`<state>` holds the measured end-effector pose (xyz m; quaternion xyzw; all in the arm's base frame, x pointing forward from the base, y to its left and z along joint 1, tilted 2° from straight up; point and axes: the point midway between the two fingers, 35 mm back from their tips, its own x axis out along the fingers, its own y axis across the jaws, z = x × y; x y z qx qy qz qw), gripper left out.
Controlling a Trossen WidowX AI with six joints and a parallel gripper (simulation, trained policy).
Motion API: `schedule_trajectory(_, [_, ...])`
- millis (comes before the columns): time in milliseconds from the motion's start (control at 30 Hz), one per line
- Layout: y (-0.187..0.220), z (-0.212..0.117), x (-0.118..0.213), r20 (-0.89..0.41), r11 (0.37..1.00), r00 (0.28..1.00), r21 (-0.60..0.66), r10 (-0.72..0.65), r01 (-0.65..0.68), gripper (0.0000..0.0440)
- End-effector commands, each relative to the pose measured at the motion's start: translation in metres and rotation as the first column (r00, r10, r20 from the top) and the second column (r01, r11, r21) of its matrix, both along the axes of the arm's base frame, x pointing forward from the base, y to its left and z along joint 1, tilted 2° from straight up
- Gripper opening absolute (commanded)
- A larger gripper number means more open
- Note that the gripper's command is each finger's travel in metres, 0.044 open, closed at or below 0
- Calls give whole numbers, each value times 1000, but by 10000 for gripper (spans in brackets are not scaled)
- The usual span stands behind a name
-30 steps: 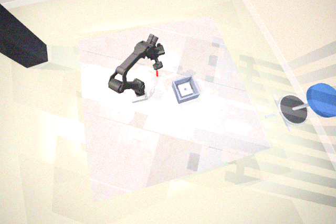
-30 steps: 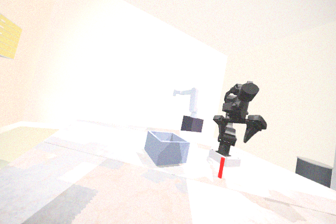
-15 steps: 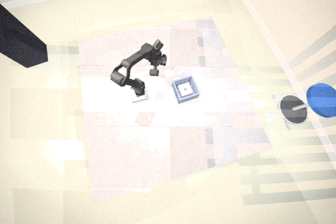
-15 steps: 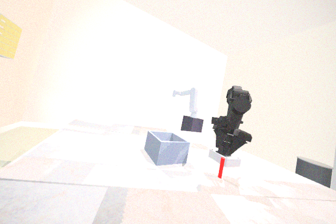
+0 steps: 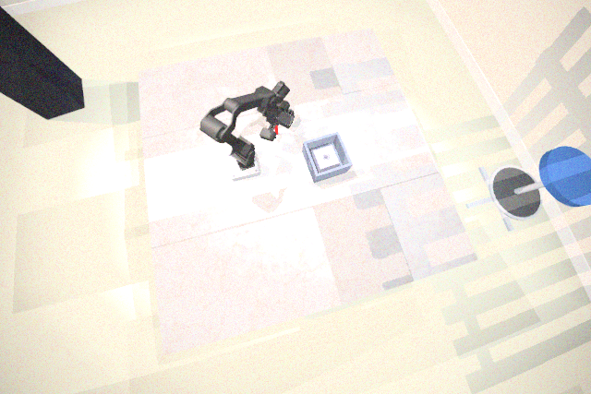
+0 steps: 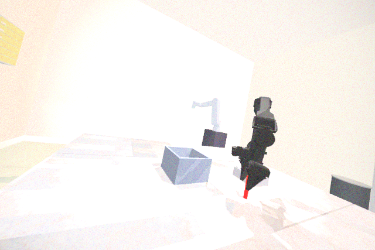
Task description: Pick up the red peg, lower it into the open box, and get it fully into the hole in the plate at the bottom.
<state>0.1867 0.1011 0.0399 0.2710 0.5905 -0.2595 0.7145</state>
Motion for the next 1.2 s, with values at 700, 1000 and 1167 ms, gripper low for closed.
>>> schedule_trajectory(700, [-1,-16,0,-62,990,991,65,-120,124,0])
schedule_trajectory(1000, [-14,16,17,20,999,999,2,-51,51,1])
schedule_trajectory(1167, [-23,38,29,61,999,998,-32,-30,32,0])
